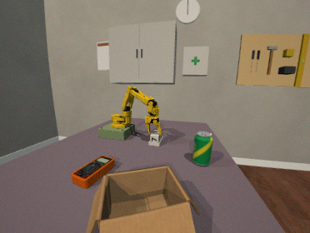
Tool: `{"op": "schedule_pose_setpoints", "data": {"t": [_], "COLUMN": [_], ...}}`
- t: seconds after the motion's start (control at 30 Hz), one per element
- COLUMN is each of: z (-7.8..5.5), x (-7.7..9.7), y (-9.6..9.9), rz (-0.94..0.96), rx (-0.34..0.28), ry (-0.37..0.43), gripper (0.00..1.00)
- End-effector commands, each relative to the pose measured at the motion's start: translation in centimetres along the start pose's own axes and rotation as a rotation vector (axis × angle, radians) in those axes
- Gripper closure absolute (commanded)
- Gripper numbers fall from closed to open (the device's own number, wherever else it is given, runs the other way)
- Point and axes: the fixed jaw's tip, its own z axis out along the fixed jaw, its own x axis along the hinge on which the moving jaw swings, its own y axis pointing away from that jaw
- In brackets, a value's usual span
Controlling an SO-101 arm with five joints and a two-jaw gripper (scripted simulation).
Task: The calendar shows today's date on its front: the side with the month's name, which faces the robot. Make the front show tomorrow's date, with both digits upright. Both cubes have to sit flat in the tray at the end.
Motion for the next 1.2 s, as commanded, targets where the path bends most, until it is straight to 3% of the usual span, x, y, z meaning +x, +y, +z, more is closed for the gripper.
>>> {"op": "schedule_pose_setpoints", "data": {"t": [0.0, 0.17, 0.33, 1.17], "z": [-1.4, -3.1, -4.0, -4.1], "x": [0.2, 0.2, 0.1, 0.1], "y": [-0.4, -0.2, -0.1, 0.0], "rz": [0.012, 0.012, 0.012, 0.012], "rx": [0.028, 0.028, 0.028, 0.028], "ry": [0.007, 0.007, 0.007, 0.007], "gripper": [0.64, 0.64, 0.64, 0.64]}}
